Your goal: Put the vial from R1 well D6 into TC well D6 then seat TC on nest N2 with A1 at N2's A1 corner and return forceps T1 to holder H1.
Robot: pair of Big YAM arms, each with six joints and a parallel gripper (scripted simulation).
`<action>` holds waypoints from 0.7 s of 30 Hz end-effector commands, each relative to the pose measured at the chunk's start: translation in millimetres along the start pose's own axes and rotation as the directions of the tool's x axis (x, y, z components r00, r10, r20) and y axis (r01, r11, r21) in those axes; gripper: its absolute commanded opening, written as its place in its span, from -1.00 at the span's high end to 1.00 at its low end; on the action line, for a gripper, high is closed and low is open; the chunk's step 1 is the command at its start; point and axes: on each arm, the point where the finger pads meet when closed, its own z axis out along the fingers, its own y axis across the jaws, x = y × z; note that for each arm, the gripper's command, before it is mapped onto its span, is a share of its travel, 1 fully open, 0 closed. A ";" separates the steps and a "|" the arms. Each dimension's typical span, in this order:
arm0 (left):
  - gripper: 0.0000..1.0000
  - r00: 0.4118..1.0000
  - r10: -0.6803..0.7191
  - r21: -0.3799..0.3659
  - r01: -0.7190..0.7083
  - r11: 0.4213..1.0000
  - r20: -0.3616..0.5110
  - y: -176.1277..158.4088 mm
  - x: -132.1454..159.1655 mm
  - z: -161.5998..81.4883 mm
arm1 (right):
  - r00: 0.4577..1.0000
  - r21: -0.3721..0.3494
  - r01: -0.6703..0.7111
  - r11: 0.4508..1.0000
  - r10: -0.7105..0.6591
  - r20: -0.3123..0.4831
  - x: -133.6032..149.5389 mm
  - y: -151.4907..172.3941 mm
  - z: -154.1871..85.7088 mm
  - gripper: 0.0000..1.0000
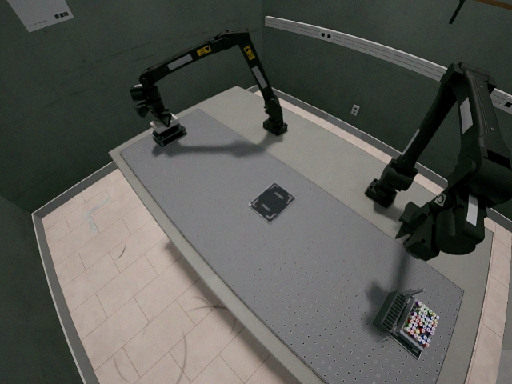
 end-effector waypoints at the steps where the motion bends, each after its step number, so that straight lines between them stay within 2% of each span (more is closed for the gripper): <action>1: 0.51 0.999 -0.017 -0.008 0.017 1.000 0.029 2.6 -7.5 -11.8 | 1.000 0.002 -0.003 1.000 0.003 0.005 -2.6 0.8 2.3 1.00; 5: 0.51 0.999 -0.017 -0.008 0.017 1.000 0.029 2.6 -7.5 -11.8 | 1.000 0.011 -0.003 1.000 0.002 0.018 -5.9 -2.2 -3.2 1.00; 11: 0.51 0.999 -0.017 -0.008 0.017 1.000 0.029 2.6 -7.5 -11.8 | 1.000 0.000 -0.003 1.000 0.003 0.004 -1.9 0.4 4.9 1.00; 21: 0.51 0.999 -0.017 -0.008 0.017 1.000 0.029 2.6 -7.5 -11.8 | 1.000 0.010 -0.003 1.000 0.003 0.016 -5.0 -3.0 0.7 1.00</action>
